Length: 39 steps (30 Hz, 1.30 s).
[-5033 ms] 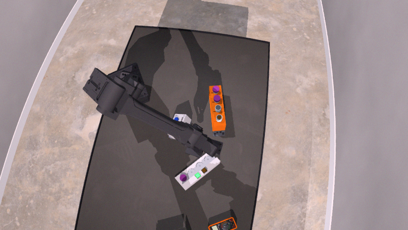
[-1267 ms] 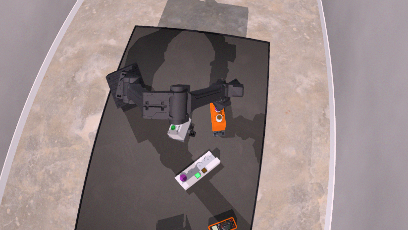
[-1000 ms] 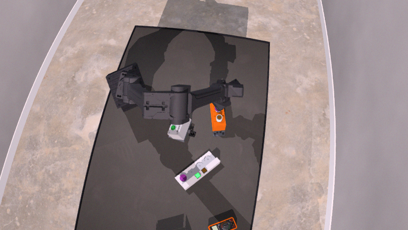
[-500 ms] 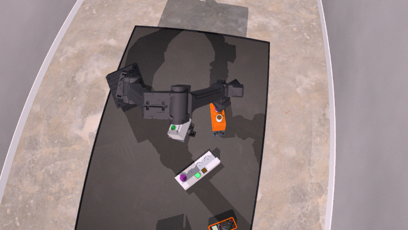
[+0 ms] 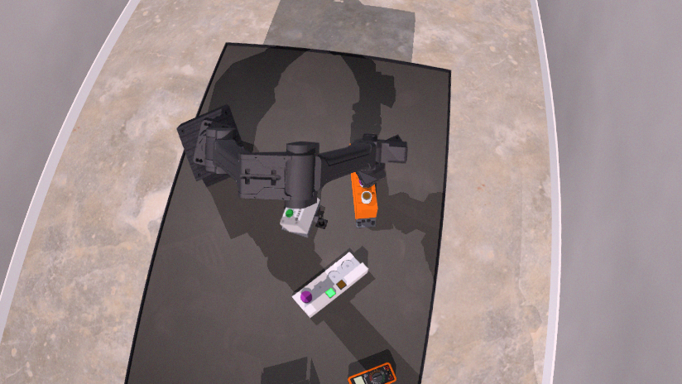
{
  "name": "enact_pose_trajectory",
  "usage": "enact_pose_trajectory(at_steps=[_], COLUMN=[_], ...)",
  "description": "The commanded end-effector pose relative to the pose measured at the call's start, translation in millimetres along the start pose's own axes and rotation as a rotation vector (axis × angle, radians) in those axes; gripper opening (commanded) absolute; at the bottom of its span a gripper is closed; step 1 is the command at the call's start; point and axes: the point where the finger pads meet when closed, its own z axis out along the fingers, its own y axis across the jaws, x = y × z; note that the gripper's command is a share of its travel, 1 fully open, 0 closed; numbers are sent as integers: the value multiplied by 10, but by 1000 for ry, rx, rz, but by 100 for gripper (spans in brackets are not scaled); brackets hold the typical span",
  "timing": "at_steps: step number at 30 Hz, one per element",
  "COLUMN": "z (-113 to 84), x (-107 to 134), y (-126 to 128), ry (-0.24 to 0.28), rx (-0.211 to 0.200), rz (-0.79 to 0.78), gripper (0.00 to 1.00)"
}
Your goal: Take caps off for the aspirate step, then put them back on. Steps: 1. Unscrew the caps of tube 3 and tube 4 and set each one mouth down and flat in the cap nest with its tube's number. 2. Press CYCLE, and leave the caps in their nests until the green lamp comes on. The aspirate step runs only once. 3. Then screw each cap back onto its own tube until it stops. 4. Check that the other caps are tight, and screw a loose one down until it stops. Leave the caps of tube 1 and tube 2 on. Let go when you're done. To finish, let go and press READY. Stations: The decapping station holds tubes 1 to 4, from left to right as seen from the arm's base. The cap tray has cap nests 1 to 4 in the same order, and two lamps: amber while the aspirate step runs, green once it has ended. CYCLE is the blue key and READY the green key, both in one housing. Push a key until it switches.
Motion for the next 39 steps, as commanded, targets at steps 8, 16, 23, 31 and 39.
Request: enact_pose_trajectory(at_steps=[8, 16, 23, 31, 39], z=[130, 127, 116, 99, 73], x=[-51, -50, -40, 32, 30], y=[-65, -42, -10, 100, 138], ry=[4, 7, 8, 17, 14], rx=[3, 1, 0, -6, -7], rz=[404, 481, 475, 455, 446], gripper=[49, 49, 49, 49, 49])
